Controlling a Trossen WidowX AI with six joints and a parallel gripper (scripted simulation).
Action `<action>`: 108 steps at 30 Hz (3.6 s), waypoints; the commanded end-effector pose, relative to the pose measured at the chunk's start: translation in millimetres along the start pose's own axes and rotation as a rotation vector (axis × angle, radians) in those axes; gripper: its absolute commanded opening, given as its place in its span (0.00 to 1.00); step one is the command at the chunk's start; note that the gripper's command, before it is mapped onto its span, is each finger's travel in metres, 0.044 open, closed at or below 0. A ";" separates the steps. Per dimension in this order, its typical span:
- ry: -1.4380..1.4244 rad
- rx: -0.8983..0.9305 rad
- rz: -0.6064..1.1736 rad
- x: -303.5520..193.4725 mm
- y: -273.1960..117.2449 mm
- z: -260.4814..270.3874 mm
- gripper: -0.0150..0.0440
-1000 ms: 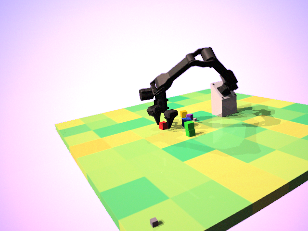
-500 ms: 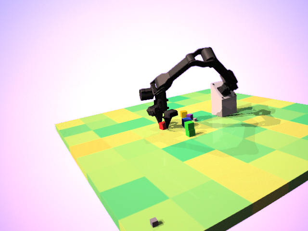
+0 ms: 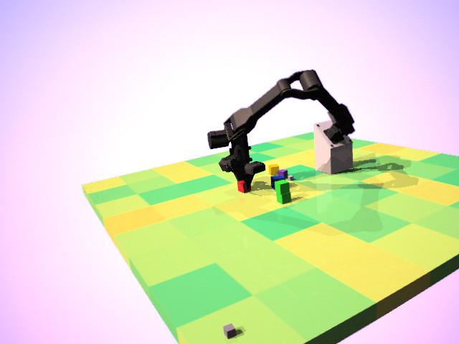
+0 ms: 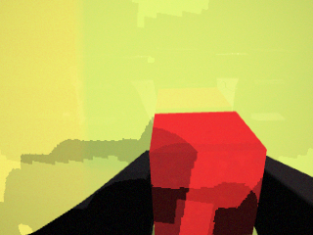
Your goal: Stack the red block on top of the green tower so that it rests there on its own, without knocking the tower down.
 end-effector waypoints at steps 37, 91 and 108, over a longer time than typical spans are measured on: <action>-0.002 -0.010 -0.011 -1.4 -115.2 41.3 0.25; -0.001 0.005 -0.008 -44.4 -61.1 172.4 0.25; -0.001 0.005 -0.008 -44.4 -60.9 172.4 0.25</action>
Point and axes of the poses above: the point midway between the two fingers, 35 mm back from their tips, its own y axis out along the fingers, its own z axis across the jaws, x = y × z, the point moved 8 cm from there along -y, back along the fingers, and after that the axes turned 8 degrees about y, right-handed, at the moved point
